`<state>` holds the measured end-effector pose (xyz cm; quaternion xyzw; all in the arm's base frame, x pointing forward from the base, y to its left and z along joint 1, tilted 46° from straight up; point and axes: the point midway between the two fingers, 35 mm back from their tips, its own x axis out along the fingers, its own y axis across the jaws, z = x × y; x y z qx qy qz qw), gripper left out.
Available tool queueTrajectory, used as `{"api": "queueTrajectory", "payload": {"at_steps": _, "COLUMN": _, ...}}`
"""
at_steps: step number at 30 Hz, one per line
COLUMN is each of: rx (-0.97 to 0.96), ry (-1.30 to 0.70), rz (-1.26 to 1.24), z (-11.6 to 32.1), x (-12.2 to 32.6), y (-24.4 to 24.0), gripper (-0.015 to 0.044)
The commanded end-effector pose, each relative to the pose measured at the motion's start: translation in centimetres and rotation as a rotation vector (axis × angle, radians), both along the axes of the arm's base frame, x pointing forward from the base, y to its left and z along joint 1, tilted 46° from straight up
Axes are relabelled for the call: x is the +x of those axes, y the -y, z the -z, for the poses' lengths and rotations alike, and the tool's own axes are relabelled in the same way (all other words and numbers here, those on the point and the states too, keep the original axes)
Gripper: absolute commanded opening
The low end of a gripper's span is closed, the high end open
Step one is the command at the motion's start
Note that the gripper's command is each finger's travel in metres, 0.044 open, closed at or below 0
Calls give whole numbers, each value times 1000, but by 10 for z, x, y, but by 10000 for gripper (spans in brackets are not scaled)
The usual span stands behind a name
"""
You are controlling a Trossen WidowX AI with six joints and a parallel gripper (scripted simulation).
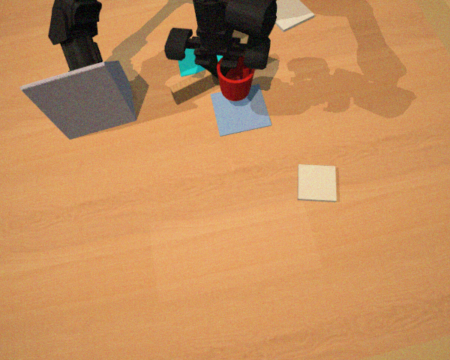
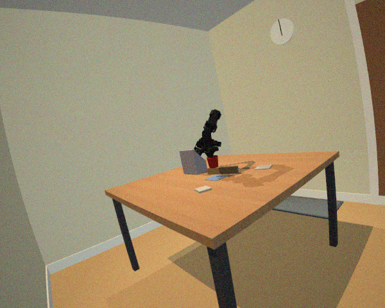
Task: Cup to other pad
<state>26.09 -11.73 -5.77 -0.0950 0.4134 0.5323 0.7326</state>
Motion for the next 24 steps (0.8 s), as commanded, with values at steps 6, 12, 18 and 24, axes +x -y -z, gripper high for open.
{"api": "queueTrajectory", "payload": {"at_steps": 6, "rx": -1, "ry": 1, "rz": 0, "z": -5, "x": -1, "y": -6, "gripper": 0}}
{"api": "queueTrajectory", "payload": {"at_steps": 12, "rx": -2, "ry": 2, "rz": 0, "z": -13, "x": -3, "y": -14, "gripper": 0}}
{"api": "queueTrajectory", "payload": {"at_steps": 18, "rx": -2, "ry": 2, "rz": -1, "z": -21, "x": -5, "y": -22, "gripper": 0}}
{"api": "queueTrajectory", "payload": {"at_steps": 24, "rx": -2, "ry": 3, "rz": -1, "z": -28, "x": -7, "y": -30, "gripper": 0}}
